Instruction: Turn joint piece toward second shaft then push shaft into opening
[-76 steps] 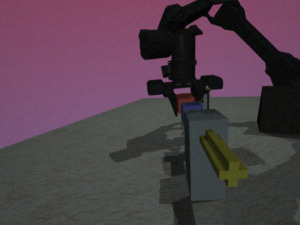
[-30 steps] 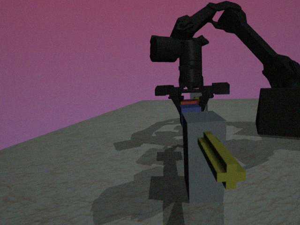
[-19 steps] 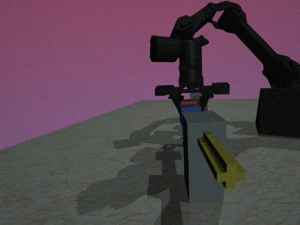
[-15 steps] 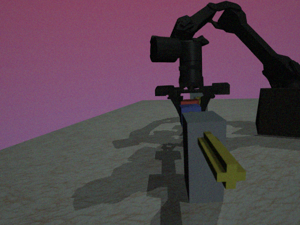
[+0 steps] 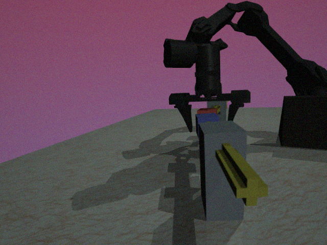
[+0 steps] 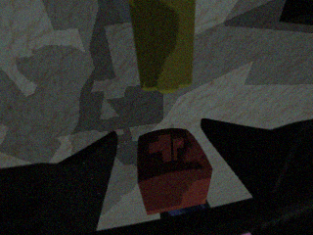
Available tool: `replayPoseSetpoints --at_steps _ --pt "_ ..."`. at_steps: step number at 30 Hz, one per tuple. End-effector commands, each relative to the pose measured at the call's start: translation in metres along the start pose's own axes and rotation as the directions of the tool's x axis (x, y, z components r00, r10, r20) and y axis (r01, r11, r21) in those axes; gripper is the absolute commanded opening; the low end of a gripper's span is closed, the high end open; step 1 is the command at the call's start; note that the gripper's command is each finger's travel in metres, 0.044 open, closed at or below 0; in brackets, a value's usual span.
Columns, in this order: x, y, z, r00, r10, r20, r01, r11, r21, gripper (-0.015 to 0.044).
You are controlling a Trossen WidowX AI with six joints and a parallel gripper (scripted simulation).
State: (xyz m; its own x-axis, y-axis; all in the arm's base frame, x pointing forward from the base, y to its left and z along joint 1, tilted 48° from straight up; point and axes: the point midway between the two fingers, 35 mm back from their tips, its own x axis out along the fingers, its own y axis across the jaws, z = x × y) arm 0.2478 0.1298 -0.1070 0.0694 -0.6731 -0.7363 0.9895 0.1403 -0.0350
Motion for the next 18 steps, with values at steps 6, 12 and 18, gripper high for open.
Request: replayPoseSetpoints --at_steps 6,12,18 --pt "-0.01 -0.001 -0.003 0.993 -0.015 0.113 0.016 1.0 -0.012 0.044" --pt "-0.029 0.0 -0.006 0.96 -0.004 0.279 0.006 1.0 -0.007 0.044" --pt "-0.029 0.0 -0.006 0.959 -0.003 0.284 0.005 1.0 -0.007 0.044"
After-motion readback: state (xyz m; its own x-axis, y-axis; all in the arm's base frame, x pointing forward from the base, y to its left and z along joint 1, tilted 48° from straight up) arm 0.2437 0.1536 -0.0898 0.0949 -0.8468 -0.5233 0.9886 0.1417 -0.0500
